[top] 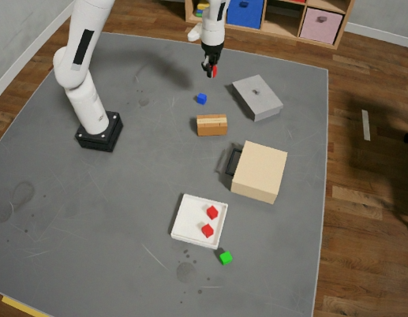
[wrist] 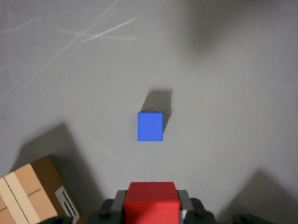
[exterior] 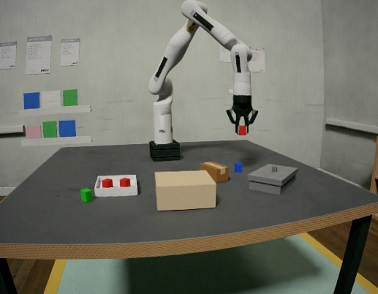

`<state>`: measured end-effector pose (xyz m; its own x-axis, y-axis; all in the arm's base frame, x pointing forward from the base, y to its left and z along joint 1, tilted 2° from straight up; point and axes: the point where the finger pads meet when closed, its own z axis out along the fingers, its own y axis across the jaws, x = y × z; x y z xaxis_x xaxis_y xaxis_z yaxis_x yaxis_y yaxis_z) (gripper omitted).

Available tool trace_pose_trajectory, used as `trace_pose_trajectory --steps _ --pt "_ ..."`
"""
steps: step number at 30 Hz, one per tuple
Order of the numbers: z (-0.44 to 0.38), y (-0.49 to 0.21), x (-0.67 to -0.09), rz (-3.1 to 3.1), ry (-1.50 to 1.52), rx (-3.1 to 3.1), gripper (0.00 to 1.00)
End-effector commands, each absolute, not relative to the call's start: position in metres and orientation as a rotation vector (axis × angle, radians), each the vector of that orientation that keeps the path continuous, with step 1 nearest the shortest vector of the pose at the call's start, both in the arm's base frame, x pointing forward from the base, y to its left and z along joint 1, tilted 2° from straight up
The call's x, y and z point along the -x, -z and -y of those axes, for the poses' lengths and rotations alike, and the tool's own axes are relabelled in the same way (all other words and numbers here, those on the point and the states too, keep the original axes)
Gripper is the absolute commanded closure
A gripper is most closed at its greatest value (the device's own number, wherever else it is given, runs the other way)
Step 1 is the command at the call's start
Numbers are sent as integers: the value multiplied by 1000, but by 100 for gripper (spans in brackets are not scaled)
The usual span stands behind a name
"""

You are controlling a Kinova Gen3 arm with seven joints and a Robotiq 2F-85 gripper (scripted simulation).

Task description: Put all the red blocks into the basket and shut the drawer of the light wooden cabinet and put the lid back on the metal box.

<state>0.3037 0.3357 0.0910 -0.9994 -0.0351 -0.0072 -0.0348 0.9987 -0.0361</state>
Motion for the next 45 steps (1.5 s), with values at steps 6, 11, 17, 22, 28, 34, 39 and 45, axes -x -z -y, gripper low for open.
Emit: trace_pose_trajectory --steps 6,11,17,22,28,34,39,45 --pt "-336 -98 -304 -3132 54 55 90" --pt "-336 -98 -304 -3132 54 55 90" --pt "-336 -98 -305 -3132 54 58 90" --pt "-332 -98 -308 -3132 54 74 90" --pt "-327 -99 -315 -3132 54 99 90" --pt "-312 -99 -330 -3131 54 164 90" --pt "-293 -100 -347 -3128 54 244 90" --pt "-273 -101 -364 -3123 53 323 90"
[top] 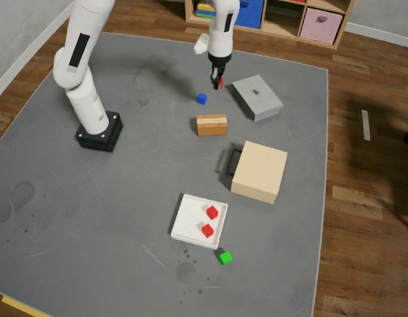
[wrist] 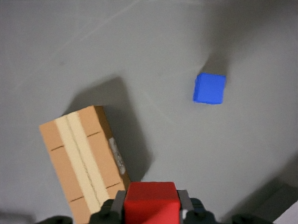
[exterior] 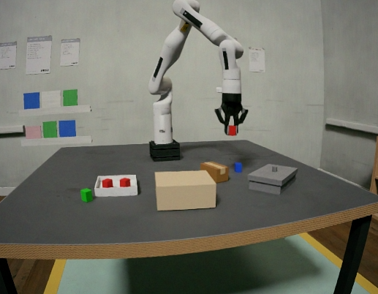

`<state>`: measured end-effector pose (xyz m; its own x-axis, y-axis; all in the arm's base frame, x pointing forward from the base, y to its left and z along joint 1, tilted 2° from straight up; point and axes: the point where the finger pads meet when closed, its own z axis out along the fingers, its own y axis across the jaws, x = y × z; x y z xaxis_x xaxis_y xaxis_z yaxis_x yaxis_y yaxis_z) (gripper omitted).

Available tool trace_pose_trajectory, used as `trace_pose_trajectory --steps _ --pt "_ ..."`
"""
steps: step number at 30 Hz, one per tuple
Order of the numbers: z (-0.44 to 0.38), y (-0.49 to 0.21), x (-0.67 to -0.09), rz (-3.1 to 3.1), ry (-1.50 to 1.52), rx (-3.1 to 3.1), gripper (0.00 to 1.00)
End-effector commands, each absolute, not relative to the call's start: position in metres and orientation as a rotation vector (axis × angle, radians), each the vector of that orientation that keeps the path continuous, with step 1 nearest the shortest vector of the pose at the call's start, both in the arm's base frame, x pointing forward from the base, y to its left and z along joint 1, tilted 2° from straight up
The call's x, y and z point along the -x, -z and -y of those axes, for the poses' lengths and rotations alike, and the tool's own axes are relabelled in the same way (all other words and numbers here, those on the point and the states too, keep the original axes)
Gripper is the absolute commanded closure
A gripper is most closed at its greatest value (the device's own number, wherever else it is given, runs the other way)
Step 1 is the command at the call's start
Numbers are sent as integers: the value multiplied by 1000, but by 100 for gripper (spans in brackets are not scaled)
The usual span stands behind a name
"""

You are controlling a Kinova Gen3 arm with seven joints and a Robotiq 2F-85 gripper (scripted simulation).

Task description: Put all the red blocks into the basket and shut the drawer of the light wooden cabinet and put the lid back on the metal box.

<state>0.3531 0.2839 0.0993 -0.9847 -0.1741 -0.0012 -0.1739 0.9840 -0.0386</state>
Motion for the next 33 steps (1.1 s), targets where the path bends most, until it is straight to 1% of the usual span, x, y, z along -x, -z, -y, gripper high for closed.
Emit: trace_pose_trajectory --steps 1,13,15,30,33 --pt "-267 -101 -368 -3121 53 345 90" --pt "-180 -104 -419 -3076 49 653 90" --pt "-180 -104 -419 -3076 49 653 90" --pt "-45 -109 -457 -2962 47 1064 90" --pt "-36 -109 -458 -2953 47 1089 90"
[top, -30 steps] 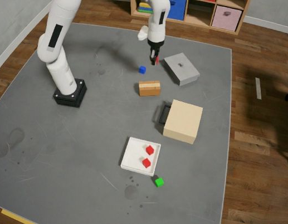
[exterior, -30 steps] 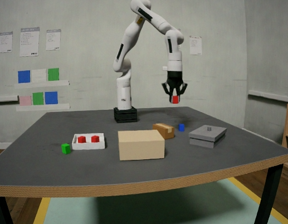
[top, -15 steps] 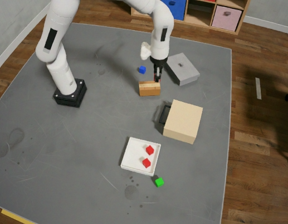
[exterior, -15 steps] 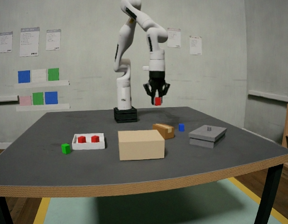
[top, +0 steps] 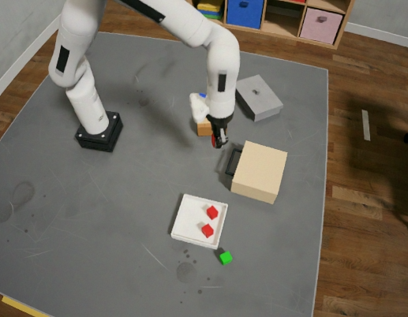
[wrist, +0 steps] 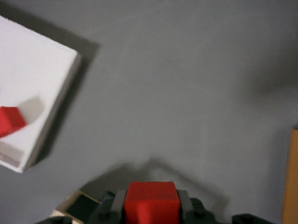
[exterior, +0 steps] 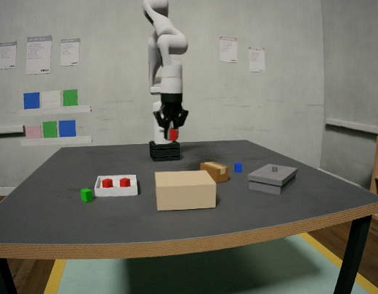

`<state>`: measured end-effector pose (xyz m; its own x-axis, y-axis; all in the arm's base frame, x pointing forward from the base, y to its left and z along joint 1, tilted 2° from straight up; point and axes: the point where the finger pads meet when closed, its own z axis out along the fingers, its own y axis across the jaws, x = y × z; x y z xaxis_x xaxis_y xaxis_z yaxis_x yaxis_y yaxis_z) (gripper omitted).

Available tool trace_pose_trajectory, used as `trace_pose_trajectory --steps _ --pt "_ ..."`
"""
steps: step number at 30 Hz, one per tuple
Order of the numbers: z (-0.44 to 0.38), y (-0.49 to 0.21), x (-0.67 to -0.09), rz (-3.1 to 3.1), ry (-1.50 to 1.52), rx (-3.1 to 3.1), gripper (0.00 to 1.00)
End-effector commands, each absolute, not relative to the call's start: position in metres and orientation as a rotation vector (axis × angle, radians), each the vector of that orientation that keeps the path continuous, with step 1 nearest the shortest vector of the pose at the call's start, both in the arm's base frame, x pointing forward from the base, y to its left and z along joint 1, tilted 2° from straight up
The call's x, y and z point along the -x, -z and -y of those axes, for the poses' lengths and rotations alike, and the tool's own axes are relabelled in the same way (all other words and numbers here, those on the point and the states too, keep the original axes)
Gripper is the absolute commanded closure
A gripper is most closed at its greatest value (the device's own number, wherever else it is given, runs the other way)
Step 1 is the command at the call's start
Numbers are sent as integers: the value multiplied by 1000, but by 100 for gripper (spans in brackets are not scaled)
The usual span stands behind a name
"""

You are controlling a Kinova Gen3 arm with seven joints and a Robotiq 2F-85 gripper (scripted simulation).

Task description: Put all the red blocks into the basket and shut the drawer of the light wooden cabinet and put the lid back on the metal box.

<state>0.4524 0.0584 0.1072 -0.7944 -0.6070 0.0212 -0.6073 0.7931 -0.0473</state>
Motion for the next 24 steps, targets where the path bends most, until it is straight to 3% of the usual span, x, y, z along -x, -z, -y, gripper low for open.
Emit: trace_pose_trajectory --steps 1,24 --pt "-28 -109 -459 2933 -47 -1109 90" --pt "93 -114 -454 2784 -54 -1440 90"
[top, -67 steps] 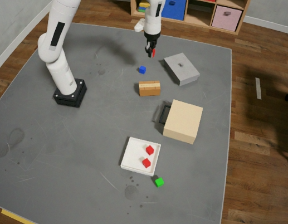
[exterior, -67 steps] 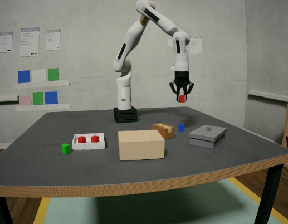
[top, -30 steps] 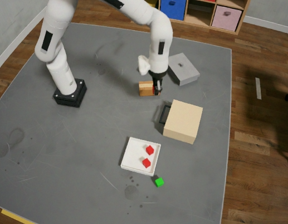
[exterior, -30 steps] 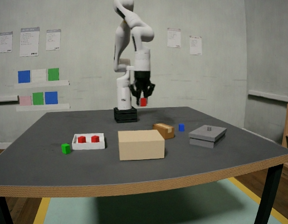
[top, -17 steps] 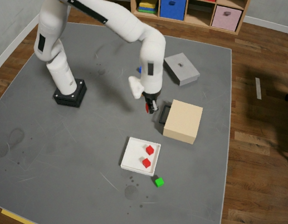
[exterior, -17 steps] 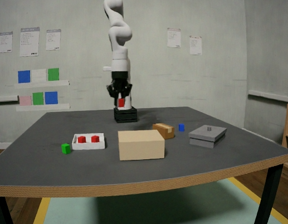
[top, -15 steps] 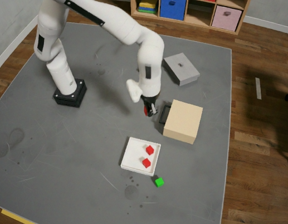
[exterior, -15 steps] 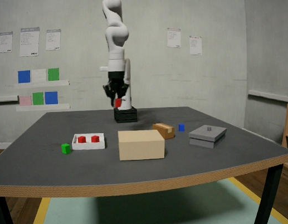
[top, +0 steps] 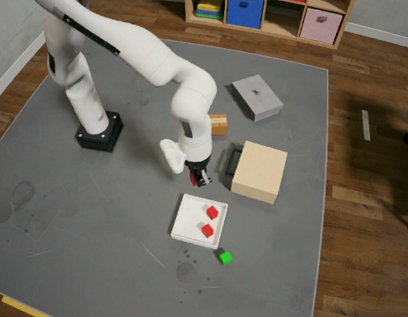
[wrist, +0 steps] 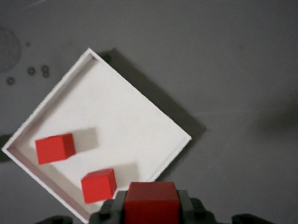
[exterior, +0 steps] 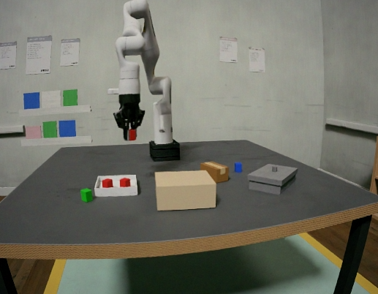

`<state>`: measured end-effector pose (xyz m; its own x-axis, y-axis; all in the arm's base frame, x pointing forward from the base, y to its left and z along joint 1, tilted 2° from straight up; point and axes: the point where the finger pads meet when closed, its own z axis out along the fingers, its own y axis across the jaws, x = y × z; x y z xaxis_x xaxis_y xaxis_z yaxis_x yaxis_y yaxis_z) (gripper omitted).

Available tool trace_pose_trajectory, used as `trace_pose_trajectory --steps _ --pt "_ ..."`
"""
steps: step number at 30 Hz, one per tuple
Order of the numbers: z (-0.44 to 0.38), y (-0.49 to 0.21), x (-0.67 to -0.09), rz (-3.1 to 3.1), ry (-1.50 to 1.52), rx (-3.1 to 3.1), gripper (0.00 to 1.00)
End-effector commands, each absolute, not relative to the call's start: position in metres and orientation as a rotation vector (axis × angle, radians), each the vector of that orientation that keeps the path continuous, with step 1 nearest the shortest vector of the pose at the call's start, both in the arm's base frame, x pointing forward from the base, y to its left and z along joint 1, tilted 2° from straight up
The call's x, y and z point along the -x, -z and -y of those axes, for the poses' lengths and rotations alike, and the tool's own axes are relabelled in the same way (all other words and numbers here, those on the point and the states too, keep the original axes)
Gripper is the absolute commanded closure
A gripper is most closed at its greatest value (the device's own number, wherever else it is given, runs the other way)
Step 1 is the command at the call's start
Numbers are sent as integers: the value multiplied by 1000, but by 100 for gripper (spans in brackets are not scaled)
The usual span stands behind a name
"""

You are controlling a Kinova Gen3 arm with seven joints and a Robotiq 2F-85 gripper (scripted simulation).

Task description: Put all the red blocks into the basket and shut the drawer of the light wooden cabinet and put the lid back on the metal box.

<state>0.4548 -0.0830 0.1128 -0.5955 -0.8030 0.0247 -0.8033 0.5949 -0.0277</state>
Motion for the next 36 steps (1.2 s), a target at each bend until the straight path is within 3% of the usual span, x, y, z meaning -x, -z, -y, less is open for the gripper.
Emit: trace_pose_trajectory --steps 1,36 --pt "96 -114 -453 2780 -54 -1446 90" --pt "108 -113 -451 2763 -55 -1478 90"
